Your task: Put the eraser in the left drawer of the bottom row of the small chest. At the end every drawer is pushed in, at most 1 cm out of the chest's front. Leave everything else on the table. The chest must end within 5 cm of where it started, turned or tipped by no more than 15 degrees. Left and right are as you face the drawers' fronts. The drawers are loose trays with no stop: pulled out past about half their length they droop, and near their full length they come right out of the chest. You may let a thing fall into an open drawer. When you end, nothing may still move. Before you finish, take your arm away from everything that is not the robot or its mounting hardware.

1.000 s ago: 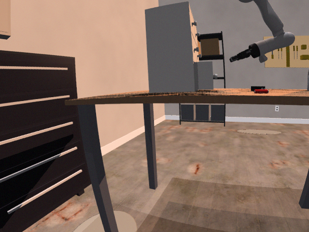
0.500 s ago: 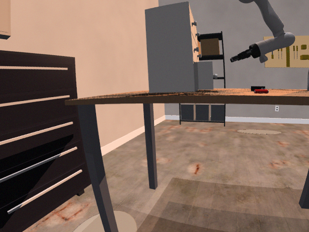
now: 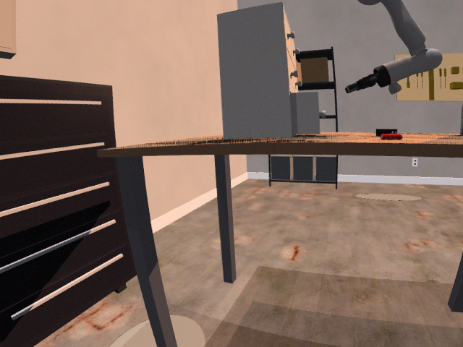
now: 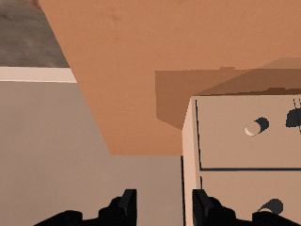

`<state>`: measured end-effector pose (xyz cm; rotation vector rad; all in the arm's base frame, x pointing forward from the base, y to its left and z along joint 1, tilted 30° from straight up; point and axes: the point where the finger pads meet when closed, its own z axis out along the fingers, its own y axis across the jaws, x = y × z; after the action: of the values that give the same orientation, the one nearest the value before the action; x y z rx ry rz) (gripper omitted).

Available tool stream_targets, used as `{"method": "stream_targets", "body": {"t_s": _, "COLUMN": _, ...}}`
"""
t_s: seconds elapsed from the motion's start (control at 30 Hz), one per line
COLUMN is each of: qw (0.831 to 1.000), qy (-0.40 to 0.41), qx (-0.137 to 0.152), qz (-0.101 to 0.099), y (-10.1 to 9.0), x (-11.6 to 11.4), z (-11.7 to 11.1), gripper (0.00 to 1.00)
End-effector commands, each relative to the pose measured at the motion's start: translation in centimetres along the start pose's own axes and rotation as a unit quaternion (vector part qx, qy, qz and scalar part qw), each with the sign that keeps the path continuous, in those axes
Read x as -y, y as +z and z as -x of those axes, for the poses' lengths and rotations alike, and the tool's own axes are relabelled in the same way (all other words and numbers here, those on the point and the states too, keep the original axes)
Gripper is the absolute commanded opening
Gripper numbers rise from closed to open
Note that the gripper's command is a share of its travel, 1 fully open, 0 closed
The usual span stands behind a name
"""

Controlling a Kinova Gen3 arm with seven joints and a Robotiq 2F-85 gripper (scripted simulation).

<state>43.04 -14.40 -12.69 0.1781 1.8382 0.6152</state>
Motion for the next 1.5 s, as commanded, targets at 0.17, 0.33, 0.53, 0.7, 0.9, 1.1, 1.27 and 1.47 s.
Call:
{"method": "stream_targets", "body": {"t_s": 0.17, "qw": 1.0, "qy": -0.001, "qx": 0.001, "qz": 0.0, "y": -0.01, "x": 0.04, "z": 0.1, "gripper": 1.0}}
{"method": "stream_targets", "body": {"t_s": 0.33, "qw": 1.0, "qy": -0.001, "qx": 0.001, "qz": 0.0, "y": -0.01, "x": 0.04, "z": 0.1, "gripper": 1.0}}
{"method": "stream_targets", "body": {"t_s": 0.53, "qw": 1.0, "qy": -0.001, "qx": 0.001, "qz": 0.0, "y": -0.01, "x": 0.04, "z": 0.1, "gripper": 1.0}}
{"method": "stream_targets", "body": {"t_s": 0.7, "qw": 1.0, "qy": -0.001, "qx": 0.0, "qz": 0.0, "y": -0.01, "x": 0.04, "z": 0.1, "gripper": 1.0}}
{"method": "stream_targets", "body": {"t_s": 0.9, "qw": 1.0, "qy": -0.001, "qx": -0.003, "qz": 0.0, "y": -0.01, "x": 0.04, "z": 0.12, "gripper": 1.0}}
{"method": "stream_targets", "body": {"t_s": 1.1, "qw": 1.0, "qy": -0.001, "qx": -0.014, "qz": 0.0, "y": -0.03, "x": 0.04, "z": 0.18, "gripper": 1.0}}
{"method": "stream_targets", "body": {"t_s": 1.27, "qw": 1.0, "qy": -0.001, "qx": -0.03, "qz": 0.0, "y": -0.07, "x": 0.04, "z": 0.28, "gripper": 1.0}}
{"method": "stream_targets", "body": {"t_s": 1.47, "qw": 0.999, "qy": -0.001, "qx": -0.048, "qz": 0.0, "y": -0.12, "x": 0.04, "z": 0.4, "gripper": 1.0}}
